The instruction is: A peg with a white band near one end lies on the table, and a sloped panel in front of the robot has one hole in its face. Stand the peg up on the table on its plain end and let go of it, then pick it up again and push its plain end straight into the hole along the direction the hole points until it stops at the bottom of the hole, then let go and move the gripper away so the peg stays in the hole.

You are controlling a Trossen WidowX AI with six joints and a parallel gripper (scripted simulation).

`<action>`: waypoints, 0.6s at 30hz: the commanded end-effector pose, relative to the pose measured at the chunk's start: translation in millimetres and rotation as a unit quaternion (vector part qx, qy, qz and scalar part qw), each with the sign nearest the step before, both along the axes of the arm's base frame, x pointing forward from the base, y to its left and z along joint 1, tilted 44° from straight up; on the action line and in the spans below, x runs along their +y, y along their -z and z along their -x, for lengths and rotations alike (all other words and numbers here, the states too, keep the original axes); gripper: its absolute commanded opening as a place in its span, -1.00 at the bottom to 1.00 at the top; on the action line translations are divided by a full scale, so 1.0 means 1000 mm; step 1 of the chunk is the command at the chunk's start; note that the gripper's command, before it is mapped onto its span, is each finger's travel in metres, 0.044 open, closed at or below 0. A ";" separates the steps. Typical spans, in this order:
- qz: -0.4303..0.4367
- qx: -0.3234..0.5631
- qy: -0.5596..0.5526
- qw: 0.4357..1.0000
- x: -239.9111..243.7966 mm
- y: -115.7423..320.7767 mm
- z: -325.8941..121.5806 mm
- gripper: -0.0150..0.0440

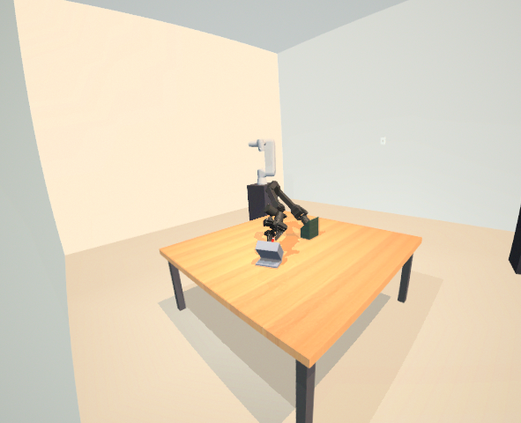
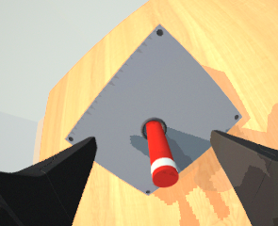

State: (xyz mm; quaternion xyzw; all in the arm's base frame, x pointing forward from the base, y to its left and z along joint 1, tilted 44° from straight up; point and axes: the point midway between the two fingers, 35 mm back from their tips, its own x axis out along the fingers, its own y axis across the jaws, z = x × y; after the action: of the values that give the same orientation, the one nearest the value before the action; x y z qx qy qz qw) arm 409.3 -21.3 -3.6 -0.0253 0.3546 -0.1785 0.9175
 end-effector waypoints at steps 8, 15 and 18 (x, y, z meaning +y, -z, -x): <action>0.000 0.000 0.002 1.000 0.005 -0.009 0.007 1.00; 0.000 0.001 0.002 1.000 0.008 -0.015 0.012 1.00; -0.001 0.001 0.002 1.000 0.010 -0.018 0.014 1.00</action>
State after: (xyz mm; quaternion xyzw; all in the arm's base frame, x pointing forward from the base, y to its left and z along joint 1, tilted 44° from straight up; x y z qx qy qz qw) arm 398.5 -12.2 12.5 -0.0244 0.3550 -0.1776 0.9175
